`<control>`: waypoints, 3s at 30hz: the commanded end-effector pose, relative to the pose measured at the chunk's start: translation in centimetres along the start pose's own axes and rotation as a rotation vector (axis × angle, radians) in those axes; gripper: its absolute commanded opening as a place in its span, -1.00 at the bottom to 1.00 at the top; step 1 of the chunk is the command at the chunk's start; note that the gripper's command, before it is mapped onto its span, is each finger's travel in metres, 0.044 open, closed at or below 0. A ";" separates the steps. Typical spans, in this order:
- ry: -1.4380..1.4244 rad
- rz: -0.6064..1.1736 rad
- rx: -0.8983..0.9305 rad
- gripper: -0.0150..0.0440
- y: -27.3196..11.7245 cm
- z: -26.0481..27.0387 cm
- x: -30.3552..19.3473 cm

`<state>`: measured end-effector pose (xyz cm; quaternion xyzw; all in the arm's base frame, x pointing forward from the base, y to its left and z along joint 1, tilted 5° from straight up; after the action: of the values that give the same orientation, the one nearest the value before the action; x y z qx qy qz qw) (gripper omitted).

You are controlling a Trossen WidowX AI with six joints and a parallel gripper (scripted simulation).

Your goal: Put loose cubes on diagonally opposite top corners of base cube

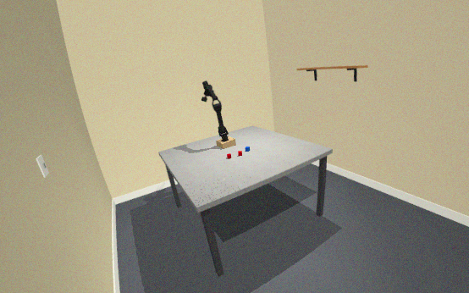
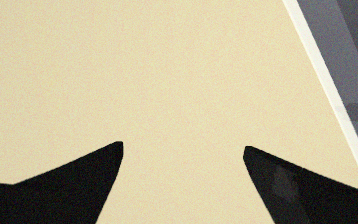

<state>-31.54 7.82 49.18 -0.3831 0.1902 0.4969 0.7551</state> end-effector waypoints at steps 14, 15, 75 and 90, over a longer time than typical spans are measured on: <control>-0.139 -0.219 0.137 0.41 0.0 5.2 7.4; -0.154 -0.244 0.145 0.41 -0.1 5.7 8.2; -0.387 -1.302 -0.615 0.41 -32.8 2.2 48.6; -0.272 -1.238 -0.875 0.41 -42.8 -8.8 49.9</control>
<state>27.76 24.26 27.74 -0.6003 -0.3691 0.0477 0.7079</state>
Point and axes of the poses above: the point midway between the two fingers, 35 mm back from their tips, its own y axis out along the fingers, its own z axis across the jaws, x = y × z, the point moved 5 cm from there along -y, back along the fingers, and after that the axes turned 10 degrees about y, right-handed, at the moved point
